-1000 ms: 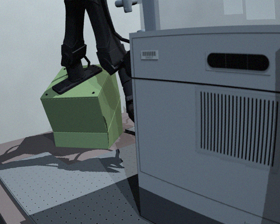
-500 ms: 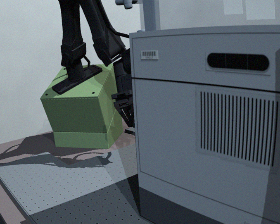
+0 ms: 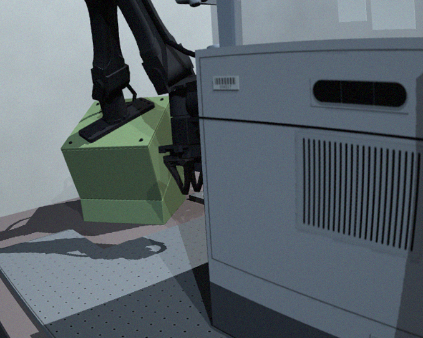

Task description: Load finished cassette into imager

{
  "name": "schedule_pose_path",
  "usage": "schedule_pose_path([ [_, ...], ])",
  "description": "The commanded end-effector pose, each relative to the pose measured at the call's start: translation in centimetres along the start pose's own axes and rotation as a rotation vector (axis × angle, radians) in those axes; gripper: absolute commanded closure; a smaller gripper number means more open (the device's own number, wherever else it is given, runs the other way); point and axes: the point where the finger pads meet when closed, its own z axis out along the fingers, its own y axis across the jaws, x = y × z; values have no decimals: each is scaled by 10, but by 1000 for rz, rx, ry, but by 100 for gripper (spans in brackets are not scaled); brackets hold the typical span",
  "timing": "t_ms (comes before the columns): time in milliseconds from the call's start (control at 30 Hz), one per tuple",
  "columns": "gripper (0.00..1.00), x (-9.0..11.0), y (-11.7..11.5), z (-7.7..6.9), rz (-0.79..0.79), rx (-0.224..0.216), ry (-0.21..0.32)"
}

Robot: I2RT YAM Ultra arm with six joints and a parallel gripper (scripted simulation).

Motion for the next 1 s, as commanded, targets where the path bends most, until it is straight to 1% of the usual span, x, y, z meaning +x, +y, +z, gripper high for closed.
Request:
schedule_pose_path([
  [0, 65, 6, 7, 1, 138, -76, 109],
  [33, 65, 6, 7, 1, 153, -82, 116],
  [233, 65, 4, 12, -1, 139, -87, 109],
  [367, 65, 1, 10, -4, 144, -87, 96],
  [967, 65, 1, 10, -4, 141, -84, 96],
])
